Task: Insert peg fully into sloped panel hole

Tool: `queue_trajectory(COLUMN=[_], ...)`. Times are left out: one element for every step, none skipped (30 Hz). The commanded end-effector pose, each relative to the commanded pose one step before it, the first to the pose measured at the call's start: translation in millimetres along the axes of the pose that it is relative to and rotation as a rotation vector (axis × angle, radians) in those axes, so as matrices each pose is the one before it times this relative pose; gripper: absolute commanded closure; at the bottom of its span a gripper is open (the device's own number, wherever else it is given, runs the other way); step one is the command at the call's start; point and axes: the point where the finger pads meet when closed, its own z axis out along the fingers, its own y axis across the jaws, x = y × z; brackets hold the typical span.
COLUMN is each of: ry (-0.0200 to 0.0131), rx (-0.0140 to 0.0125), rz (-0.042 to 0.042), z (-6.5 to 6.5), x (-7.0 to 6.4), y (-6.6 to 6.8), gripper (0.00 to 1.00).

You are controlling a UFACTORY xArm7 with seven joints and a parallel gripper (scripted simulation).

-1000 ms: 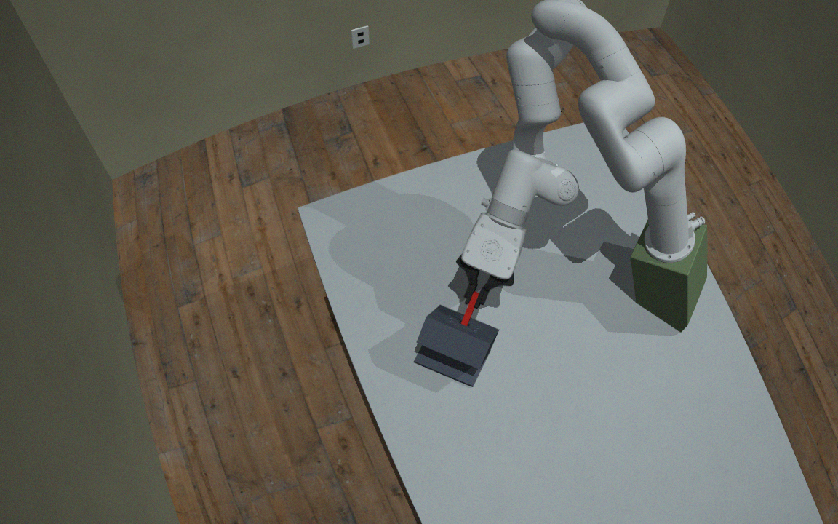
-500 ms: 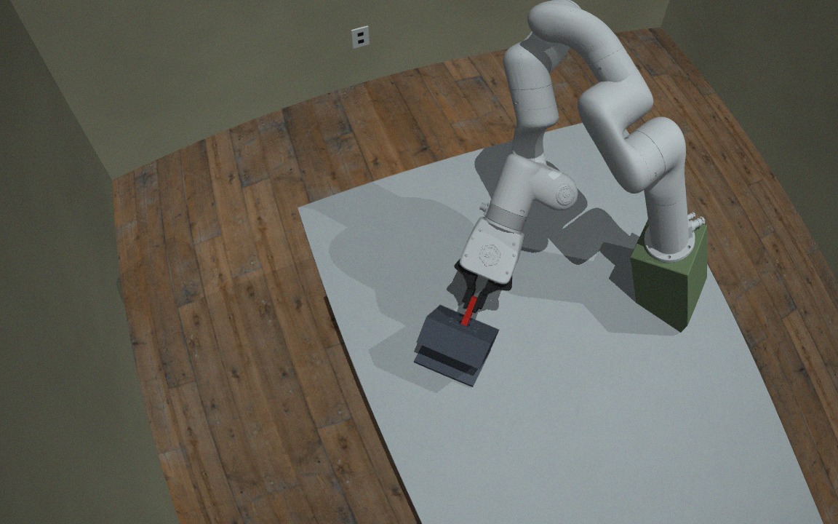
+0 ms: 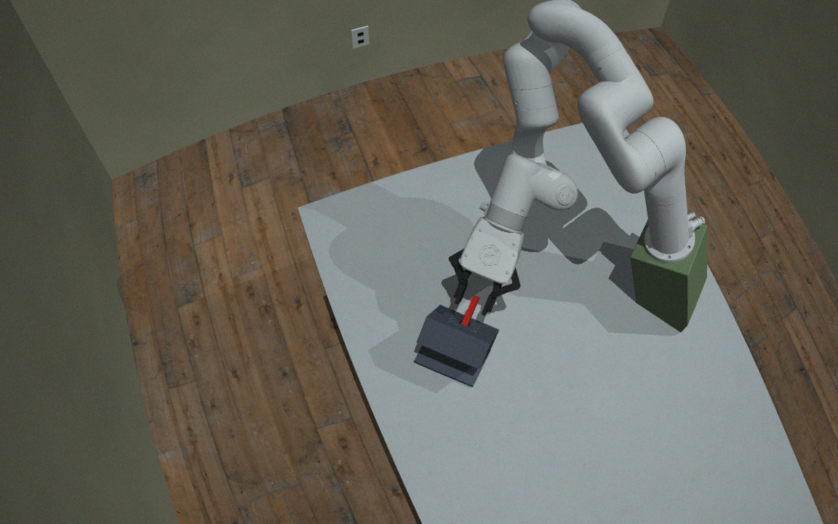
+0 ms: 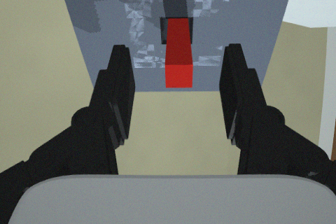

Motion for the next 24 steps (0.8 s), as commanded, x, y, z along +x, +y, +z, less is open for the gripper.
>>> queue_trajectory(ry=[-0.0011, 0.0, 0.0, 0.0, 0.0, 0.0, 0.0, -0.00035, 0.0, 0.0, -0.0007, -0.00102, -0.00131, -0.00155, -0.00166, -0.00159, -0.00147, -0.00134, -0.0012, -0.00105, -0.0009, -0.00075, -0.00058, -0.00042], rx=[0.00026, 0.0, 0.0, 0.0, 0.0, 0.0, 0.0, 0.00038, 0.0, 0.0, 0.00075, 0.00109, 0.00139, 0.00163, 0.00172, 0.00163, 0.00149, 0.00133, 0.00118, 0.00102, 0.00085, 0.00068, 0.00051, 0.00034], rz=[-0.00166, 0.0, 0.0, 0.0, 0.0, 0.0, 0.0, -0.00006, 0.0, 0.0, -0.00012, -0.00019, -0.00025, -0.00031, -0.00035, -0.00035, -0.00035, -0.00034, -0.00032, -0.0003, -0.00028, -0.00026, -0.00023, -0.00019], z=[-0.06, 0.0, 0.0, 0.0, 0.0, 0.0, 0.0, -0.53, 0.0, 0.0, -1.07, -1.6, -2.14, -2.67, -3.05, -3.18, -3.21, -3.23, -3.25, -3.27, -3.28, -3.3, -3.31, -3.32], x=[-0.81, 0.0, 0.0, 0.0, 0.0, 0.0, 0.0, -0.08, 0.0, 0.0, -0.16, -0.23, -0.3, -0.36, -0.39, -0.38, -0.35, -0.33, -0.3, -0.27, -0.24, -0.21, -0.17, -0.14], y=[-0.08, 0.0, 0.0, 0.0, 0.0, 0.0, 0.0, -0.2, 0.0, 0.0, -0.39, -0.57, -0.73, -0.87, -0.92, -0.88, -0.8, -0.73, -0.65, -0.56, -0.48, -0.39, -0.31, -0.22], gripper=[0.32, 0.24, 0.17, 0.09, 0.02, 0.0, 0.0, 0.0, 0.0, 0.0, 0.0, 0.0, 0.0, 0.0, 0.0, 0.0, 0.0, 0.0, 0.0, 0.0, 0.0, 0.0, 0.0, 0.0])
